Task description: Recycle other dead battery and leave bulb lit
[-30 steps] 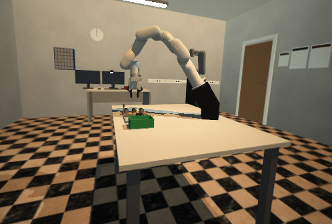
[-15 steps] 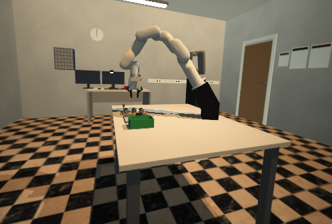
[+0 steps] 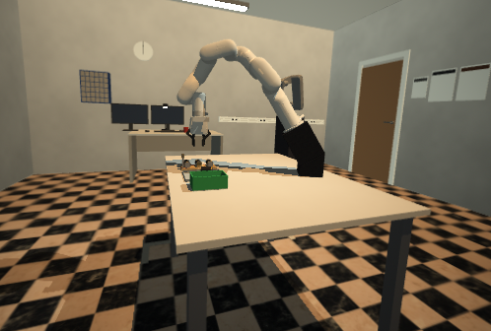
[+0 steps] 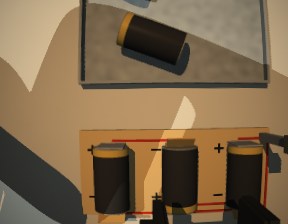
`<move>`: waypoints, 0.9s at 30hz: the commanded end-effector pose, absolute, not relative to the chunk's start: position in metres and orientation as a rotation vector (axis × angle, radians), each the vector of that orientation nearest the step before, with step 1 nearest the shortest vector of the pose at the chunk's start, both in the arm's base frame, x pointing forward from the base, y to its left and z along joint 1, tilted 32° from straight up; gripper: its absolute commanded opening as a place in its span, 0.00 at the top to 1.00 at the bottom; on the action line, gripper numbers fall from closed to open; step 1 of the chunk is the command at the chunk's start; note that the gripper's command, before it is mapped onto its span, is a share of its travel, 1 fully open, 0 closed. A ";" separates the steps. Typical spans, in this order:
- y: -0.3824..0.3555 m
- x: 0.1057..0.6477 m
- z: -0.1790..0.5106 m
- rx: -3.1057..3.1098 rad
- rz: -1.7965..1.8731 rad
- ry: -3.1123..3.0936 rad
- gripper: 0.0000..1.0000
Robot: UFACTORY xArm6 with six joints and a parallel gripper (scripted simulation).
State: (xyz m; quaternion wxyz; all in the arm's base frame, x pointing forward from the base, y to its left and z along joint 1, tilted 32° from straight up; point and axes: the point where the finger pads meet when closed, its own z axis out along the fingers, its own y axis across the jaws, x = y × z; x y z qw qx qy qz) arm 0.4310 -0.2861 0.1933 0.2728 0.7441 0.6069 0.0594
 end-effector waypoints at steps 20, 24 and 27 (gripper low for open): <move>-0.305 0.455 0.144 2.005 0.158 1.635 0.49; -0.305 0.455 0.144 2.005 0.158 1.635 0.49; -0.305 0.455 0.144 2.005 0.158 1.635 0.49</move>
